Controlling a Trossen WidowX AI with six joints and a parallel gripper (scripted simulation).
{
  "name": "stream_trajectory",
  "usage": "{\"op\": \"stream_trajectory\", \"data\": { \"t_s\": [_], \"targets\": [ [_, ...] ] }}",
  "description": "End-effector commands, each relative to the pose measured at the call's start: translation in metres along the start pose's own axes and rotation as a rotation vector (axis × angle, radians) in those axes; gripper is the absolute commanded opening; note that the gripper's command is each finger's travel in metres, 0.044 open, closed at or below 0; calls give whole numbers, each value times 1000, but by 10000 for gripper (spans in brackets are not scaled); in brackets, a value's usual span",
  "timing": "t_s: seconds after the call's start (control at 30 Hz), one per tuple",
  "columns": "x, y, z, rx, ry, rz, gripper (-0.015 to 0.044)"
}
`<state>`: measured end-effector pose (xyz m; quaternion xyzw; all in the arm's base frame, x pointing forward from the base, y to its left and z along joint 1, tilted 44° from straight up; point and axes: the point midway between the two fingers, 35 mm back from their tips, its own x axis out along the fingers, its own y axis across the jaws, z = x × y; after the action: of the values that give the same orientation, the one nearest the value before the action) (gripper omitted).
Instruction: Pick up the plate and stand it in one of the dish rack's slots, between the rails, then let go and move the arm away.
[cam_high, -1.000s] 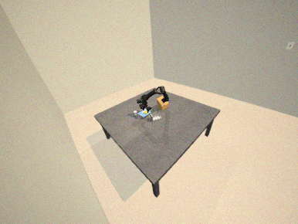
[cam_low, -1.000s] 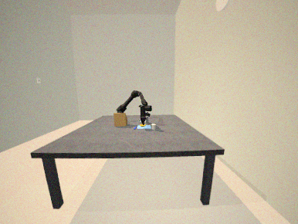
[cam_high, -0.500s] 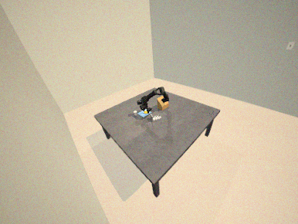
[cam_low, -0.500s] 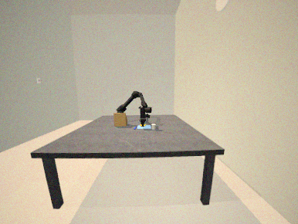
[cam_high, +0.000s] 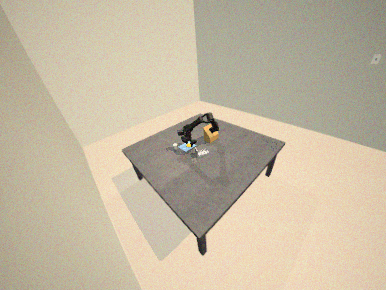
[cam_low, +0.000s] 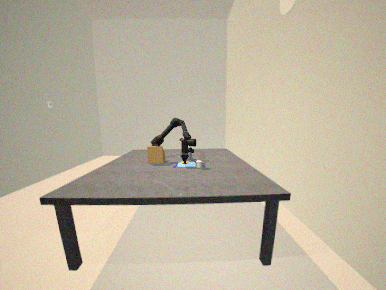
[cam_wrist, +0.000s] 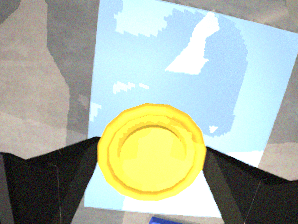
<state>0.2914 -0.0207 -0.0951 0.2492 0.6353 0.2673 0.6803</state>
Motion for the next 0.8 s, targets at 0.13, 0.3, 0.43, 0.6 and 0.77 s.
{"op": "stream_trajectory", "data": {
  "t_s": [0.13, 0.3, 0.43, 0.6, 0.77],
  "targets": [
    [-16, -3, 4, 9, 1, 0, 145],
    [-44, -7, 9, 10, 1, -6, 14],
    [-64, -10, 11, 16, -2, -10, 0],
    [-93, -11, 12, 18, -2, -12, 0],
    [-117, -13, 13, 17, -1, -11, 0]
  ]
}}
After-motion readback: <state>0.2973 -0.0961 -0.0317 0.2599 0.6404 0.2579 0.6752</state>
